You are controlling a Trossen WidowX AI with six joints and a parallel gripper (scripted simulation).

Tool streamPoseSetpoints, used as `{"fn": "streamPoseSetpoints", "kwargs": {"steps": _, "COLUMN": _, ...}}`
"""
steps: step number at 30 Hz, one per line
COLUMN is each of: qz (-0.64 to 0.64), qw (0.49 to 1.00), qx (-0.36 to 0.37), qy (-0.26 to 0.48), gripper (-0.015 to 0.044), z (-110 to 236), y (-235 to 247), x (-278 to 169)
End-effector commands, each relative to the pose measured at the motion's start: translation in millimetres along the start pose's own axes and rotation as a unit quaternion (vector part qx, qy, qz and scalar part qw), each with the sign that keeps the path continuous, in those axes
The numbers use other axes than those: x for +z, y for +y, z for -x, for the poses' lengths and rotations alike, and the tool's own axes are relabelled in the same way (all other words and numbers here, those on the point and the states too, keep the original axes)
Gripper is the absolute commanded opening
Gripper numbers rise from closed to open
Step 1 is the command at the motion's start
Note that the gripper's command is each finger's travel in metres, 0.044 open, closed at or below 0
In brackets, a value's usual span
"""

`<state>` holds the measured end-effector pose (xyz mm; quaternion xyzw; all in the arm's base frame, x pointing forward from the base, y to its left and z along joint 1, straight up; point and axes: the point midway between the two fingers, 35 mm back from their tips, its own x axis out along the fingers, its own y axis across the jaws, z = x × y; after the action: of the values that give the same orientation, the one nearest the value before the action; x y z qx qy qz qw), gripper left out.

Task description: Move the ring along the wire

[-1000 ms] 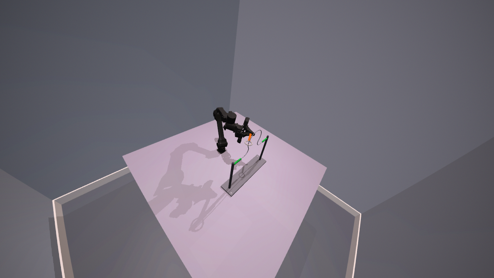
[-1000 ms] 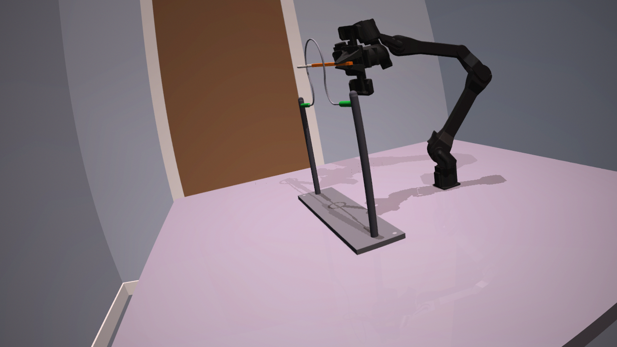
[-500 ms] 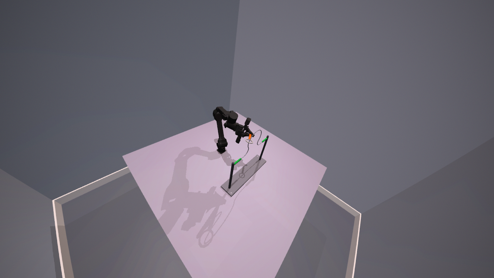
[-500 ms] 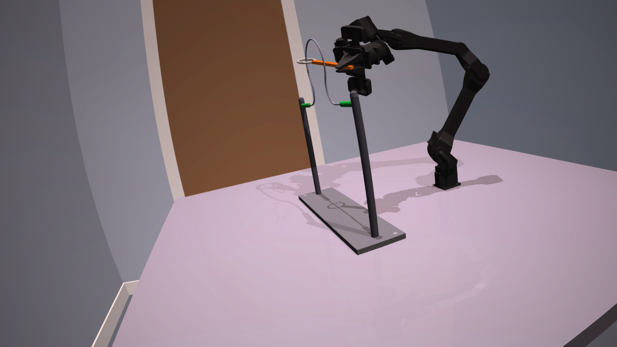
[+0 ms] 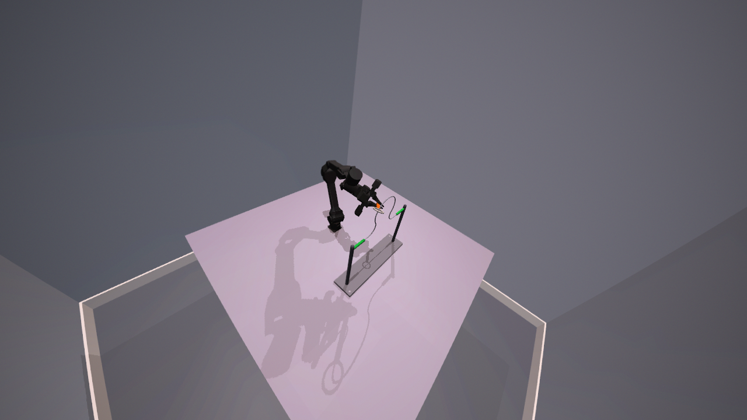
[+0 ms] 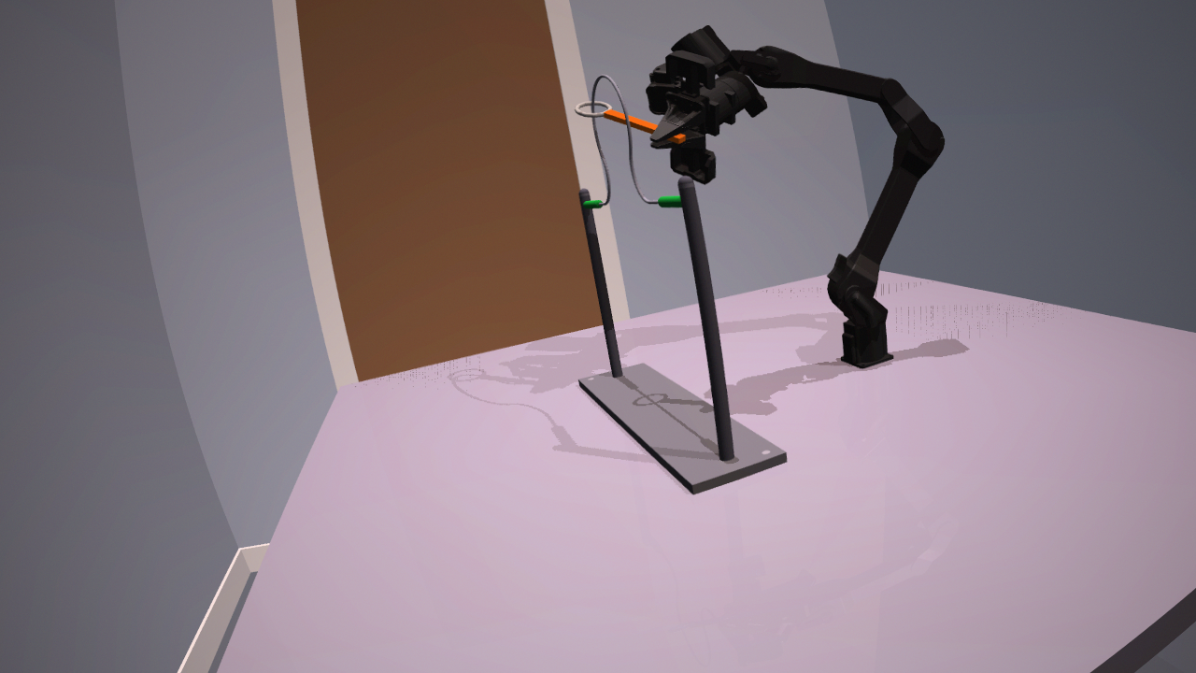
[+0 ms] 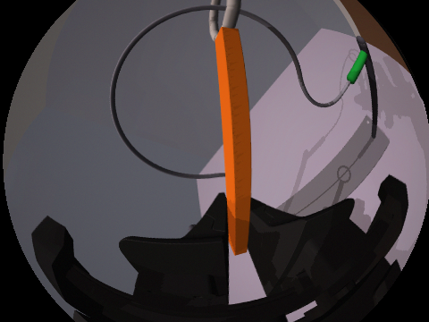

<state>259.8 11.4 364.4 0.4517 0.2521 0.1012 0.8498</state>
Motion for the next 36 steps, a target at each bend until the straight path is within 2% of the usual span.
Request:
{"fn": "streamPoseSetpoints", "kwargs": {"steps": 1, "qz": 0.030, "qw": 0.999, "qx": -0.018, "qy": -0.004, "gripper": -0.0150, "z": 0, "y": -1, "x": 1}}
{"fn": "streamPoseSetpoints", "kwargs": {"steps": 36, "qz": 0.244, "qw": 0.957, "qx": -0.153, "qy": -0.030, "gripper": -0.0150, "z": 1, "y": -17, "x": 6}}
